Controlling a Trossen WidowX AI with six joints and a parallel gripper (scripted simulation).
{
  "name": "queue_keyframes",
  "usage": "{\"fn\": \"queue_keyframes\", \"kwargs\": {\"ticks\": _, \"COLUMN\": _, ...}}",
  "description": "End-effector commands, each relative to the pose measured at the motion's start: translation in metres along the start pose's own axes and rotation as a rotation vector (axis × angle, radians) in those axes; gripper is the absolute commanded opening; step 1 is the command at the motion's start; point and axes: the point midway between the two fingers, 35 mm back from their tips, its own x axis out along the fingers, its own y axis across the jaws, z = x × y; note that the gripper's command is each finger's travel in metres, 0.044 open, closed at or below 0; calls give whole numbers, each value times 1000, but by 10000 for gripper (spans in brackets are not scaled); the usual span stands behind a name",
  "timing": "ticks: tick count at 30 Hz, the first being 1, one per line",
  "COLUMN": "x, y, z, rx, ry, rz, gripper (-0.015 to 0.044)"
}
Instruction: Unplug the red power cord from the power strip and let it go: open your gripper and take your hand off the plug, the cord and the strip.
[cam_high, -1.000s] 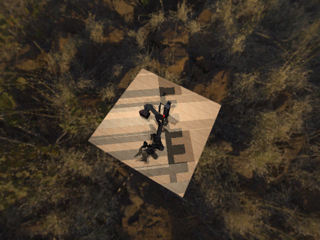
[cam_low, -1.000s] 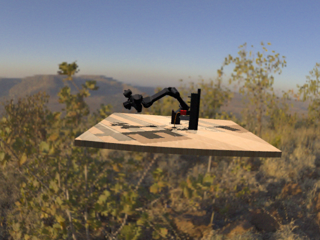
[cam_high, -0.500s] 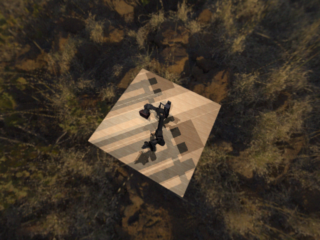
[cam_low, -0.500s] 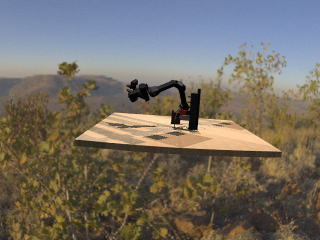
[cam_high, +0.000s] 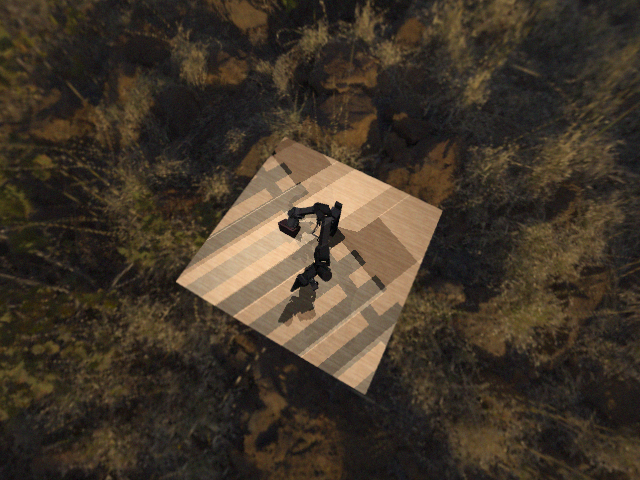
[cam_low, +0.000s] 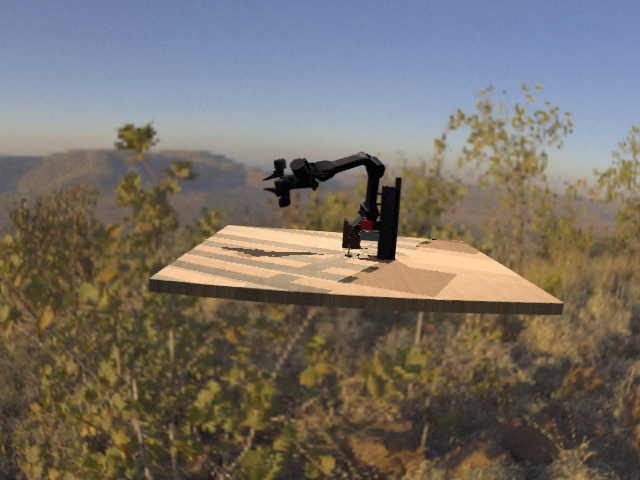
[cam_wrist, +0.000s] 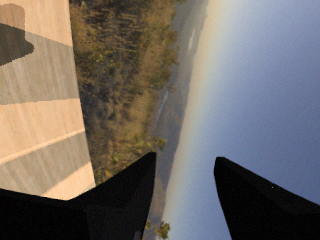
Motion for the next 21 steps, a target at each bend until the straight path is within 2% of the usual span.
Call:
{"fn": "queue_keyframes", "kwargs": {"ticks": 1, "x": -38, "y": 37, "z": -14, "rx": 230, "ry": -44, "rz": 286, "gripper": 160}}
{"fn": "queue_keyframes", "kwargs": {"ticks": 5, "x": -82, "y": 65, "z": -31, "rx": 417, "ry": -7, "rz": 524, "gripper": 160}}
{"fn": "queue_keyframes", "kwargs": {"ticks": 12, "x": -140, "y": 99, "z": -55, "rx": 641, "ry": 133, "rz": 800, "gripper": 160}}
{"fn": "queue_keyframes", "kwargs": {"ticks": 21, "x": -235, "y": 139, "z": -94, "rx": 959, "ry": 518, "rz": 1139, "gripper": 160}}
